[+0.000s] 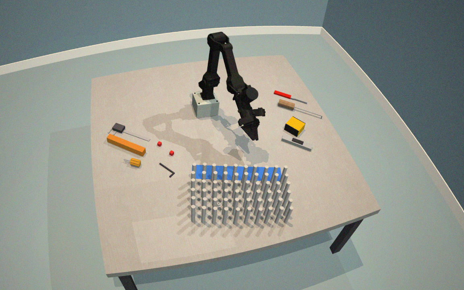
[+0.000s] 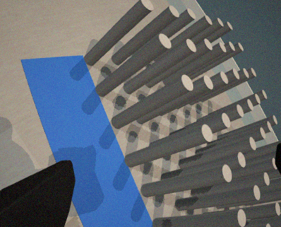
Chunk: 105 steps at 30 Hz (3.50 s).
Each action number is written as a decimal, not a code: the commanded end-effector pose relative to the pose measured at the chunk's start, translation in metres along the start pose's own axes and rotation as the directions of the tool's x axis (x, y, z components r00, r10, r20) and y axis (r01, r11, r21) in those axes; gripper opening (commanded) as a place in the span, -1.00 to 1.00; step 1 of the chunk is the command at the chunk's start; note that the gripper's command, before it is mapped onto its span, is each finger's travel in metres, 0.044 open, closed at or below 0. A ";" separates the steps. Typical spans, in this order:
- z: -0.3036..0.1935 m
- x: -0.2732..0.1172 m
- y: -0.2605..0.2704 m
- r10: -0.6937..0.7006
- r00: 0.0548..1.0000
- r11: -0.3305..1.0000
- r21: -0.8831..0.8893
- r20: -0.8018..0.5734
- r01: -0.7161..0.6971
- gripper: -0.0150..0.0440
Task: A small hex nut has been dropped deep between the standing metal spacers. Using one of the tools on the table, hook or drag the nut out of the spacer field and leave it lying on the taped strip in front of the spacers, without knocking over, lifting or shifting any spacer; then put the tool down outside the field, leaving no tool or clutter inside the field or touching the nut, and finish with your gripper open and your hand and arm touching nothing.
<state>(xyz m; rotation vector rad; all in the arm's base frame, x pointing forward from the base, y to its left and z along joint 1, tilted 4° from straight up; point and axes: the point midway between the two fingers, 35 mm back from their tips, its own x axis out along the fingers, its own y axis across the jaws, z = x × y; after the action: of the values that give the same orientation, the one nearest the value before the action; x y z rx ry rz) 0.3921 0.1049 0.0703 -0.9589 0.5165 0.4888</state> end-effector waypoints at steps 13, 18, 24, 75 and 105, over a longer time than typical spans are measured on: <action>0.170 -0.056 0.173 0.406 0.910 0.187 -0.982 0.083 0.006 1.00; 0.201 -0.099 0.228 0.498 0.864 -0.184 -0.965 0.071 0.186 1.00; 0.223 -0.165 0.294 0.590 0.806 -0.560 -0.702 0.036 0.441 1.00; 0.197 -0.185 0.380 0.642 0.767 -0.715 -0.364 -0.006 0.596 0.46; 0.177 -0.159 0.413 0.642 0.766 -0.715 -0.364 -0.007 0.596 0.46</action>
<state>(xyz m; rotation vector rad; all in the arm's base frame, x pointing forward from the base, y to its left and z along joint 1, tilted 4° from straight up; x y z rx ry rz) 0.0555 0.4364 0.0017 -2.7132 -1.5374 1.6884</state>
